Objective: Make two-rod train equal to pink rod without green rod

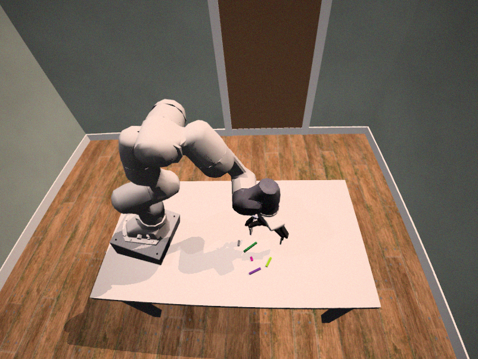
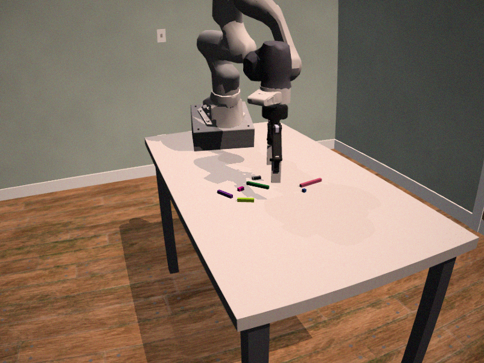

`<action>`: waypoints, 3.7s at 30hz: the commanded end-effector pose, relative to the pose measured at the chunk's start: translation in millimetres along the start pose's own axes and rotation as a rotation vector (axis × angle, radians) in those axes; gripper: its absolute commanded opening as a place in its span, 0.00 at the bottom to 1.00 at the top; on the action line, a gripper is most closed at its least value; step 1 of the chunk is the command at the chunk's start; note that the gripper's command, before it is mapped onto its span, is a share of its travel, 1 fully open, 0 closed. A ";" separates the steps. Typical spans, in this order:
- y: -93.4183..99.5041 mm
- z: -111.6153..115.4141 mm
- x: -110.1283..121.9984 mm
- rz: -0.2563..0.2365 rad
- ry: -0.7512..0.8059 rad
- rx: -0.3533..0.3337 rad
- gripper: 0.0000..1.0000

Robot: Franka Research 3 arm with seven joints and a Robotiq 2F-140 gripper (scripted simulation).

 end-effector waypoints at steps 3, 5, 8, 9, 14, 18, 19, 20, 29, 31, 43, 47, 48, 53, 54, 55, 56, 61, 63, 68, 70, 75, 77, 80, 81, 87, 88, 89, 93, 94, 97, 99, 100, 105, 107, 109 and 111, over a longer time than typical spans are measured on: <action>-0.5 -0.1 0.9 0.008 0.197 -0.026 1.00; -0.5 0.1 1.0 0.007 0.229 -0.026 1.00; -0.5 0.5 1.2 0.007 0.276 -0.026 1.00; -0.5 0.6 1.3 0.006 0.292 -0.026 1.00; -0.5 1.2 1.6 0.005 0.366 -0.026 1.00; -0.5 1.7 1.9 0.005 0.429 -0.027 1.00; -0.5 1.8 1.9 0.004 0.445 -0.027 1.00; -0.5 1.9 2.0 0.004 0.460 -0.027 1.00; -0.5 2.8 2.5 0.003 0.571 -0.027 1.00; -0.5 3.2 2.7 0.002 0.629 -0.027 1.00; -0.5 4.7 3.6 -0.001 0.818 -0.027 1.00; -0.5 5.1 3.8 -0.001 0.876 -0.027 1.00; -0.5 5.2 3.9 -0.002 0.892 -0.027 1.00; -0.5 5.8 4.2 -0.003 0.971 -0.027 1.00; -0.5 6.0 4.3 -0.003 0.986 -0.027 1.00; -0.5 6.1 4.4 -0.003 1.002 -0.027 1.00; -0.5 6.2 4.4 -0.003 1.018 -0.027 1.00; -0.5 6.8 4.8 -0.004 1.096 -0.027 1.00; -0.5 6.8 4.8 -0.004 1.096 -0.027 1.00; -0.5 7.6 5.2 -0.006 1.202 -0.027 1.00; -0.5 7.8 5.4 -0.006 1.233 -0.027 1.00; -0.5 8.4 5.7 -0.008 1.312 -0.027 1.00; -0.5 8.7 5.9 -0.008 1.343 -0.027 1.00; -0.5 8.8 5.9 -0.008 1.359 -0.027 1.00; -0.5 9.1 6.1 -0.009 1.401 -0.027 1.00; -0.5 9.8 6.5 -0.010 1.495 -0.027 1.00; -0.5 9.9 6.6 -0.010 1.511 -0.027 1.00; -0.5 10.1 6.7 -0.011 1.527 -0.027 1.00; -0.5 10.5 7.0 -0.012 1.590 -0.027 1.00; -0.5 10.6 7.0 -0.012 1.606 -0.027 1.00; -0.5 10.8 7.1 -0.012 1.621 -0.027 1.00; -0.5 11.2 7.4 -0.013 1.679 -0.027 1.00; -0.5 11.3 7.4 -0.013 1.695 -0.026 1.00; -0.5 11.9 7.8 -0.014 1.773 -0.026 1.00; -0.5 12.1 7.9 -0.015 1.805 -0.026 1.00; -0.5 12.4 8.1 -0.015 1.836 -0.026 1.00; -0.5 12.6 8.2 -0.016 1.868 -0.026 1.00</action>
Point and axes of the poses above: the point where the finger pads meet when closed, its own y axis back along the fingers, its own x axis across the jaws, z = x × y, the point moved 2 cm from there along y, back along the fingers, and after that the axes turned 11 degrees about -y, right-handed, at the moved point
